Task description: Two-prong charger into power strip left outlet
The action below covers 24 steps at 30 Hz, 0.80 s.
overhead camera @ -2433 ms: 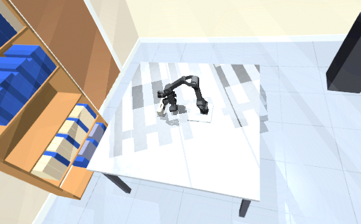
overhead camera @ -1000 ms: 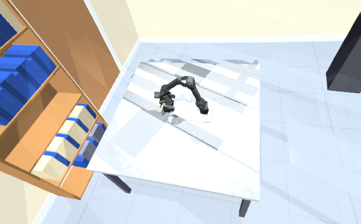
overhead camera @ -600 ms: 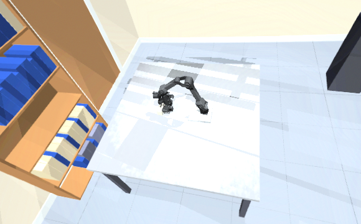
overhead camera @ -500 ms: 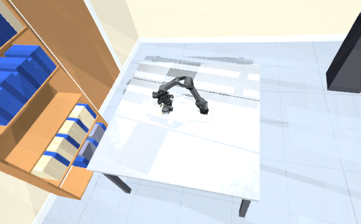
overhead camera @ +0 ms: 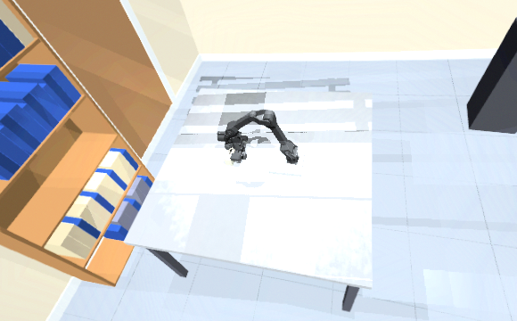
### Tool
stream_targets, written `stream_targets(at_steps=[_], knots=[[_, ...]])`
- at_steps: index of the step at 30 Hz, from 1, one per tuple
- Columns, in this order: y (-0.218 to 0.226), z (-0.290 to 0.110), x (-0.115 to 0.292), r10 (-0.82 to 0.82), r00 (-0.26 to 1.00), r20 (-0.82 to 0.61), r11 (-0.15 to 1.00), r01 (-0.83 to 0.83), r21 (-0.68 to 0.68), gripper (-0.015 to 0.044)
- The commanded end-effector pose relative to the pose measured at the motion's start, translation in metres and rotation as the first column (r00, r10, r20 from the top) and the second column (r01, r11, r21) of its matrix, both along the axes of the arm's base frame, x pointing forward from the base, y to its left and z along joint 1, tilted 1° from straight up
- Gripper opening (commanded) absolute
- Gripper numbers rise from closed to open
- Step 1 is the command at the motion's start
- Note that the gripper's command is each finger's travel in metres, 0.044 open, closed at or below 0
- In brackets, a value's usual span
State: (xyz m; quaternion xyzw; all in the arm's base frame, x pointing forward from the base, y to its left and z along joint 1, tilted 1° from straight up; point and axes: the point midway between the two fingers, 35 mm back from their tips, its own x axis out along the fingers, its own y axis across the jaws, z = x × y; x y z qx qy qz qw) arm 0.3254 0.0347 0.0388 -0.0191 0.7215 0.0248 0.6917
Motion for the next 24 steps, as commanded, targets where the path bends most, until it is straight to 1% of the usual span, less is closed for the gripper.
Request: stream_targets(at_steps=[1,24], knots=[[0.0010,0.0000,-0.0003,-0.006,1.000,-0.002,1.000,0.006,0.006,0.0000],[0.0020,0.0008,0.0055,-0.006,1.000,-0.002,1.000,0.006,0.006,0.0000]])
